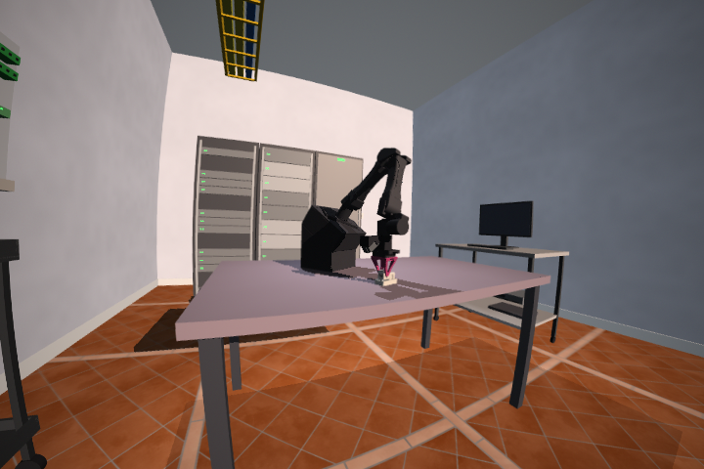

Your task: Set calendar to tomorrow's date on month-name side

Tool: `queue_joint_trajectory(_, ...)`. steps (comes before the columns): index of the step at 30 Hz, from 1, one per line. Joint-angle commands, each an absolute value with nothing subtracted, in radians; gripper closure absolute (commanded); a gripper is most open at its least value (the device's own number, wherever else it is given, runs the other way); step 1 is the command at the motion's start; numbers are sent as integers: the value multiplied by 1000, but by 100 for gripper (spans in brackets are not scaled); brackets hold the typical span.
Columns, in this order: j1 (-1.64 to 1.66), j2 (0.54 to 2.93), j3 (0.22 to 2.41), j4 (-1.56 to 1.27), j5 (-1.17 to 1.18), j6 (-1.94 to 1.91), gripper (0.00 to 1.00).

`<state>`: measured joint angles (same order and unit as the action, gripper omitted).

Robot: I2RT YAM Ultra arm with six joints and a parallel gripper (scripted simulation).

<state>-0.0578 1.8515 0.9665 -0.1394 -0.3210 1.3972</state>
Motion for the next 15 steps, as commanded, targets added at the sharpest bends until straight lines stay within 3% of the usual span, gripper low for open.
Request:
queue_joint_trajectory(1,-58,1873,975,-154,-307,1397,73)
queue_joint_trajectory(15,-58,1873,980,-151,-307,1396,73)
